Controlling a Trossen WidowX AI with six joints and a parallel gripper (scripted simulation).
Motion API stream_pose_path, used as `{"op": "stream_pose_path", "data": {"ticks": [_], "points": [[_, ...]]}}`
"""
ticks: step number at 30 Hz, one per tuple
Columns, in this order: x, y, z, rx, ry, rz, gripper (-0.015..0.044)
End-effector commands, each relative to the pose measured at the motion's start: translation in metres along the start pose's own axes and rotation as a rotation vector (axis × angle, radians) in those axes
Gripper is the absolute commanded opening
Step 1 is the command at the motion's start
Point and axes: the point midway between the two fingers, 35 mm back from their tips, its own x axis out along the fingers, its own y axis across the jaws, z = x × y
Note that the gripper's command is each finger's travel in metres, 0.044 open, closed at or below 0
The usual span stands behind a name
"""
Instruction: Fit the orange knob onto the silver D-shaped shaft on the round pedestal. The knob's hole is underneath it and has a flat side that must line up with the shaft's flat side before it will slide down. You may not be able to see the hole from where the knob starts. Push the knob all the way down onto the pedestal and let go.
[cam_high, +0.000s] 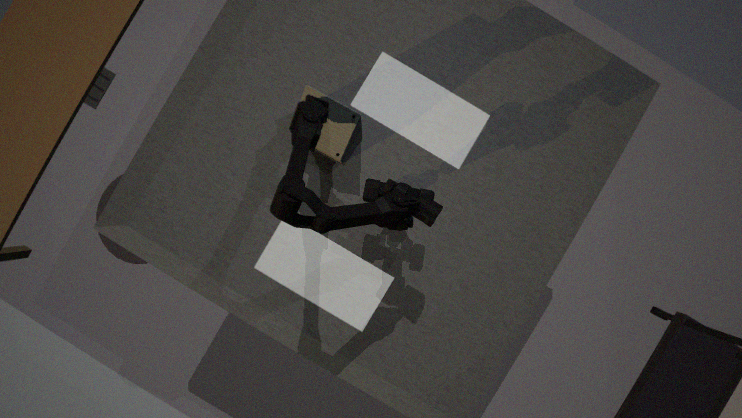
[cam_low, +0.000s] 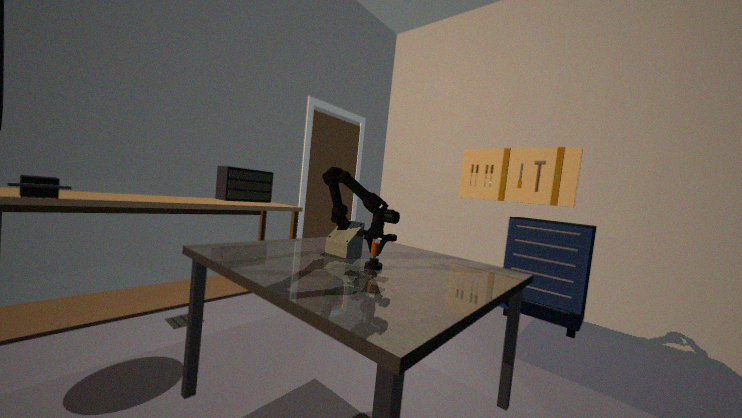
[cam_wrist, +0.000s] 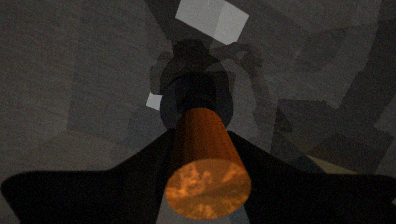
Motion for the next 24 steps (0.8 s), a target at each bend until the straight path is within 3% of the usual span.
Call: {"op": "stream_pose_path", "data": {"ticks": [1, 24], "points": [[0.0004, -0.0004, 0.0001, 0.001, -0.001, 0.000, 0.0000], [0.0008, 0.0007, 0.0013, 0.211, -0.001, 0.000, 0.0000]]}}
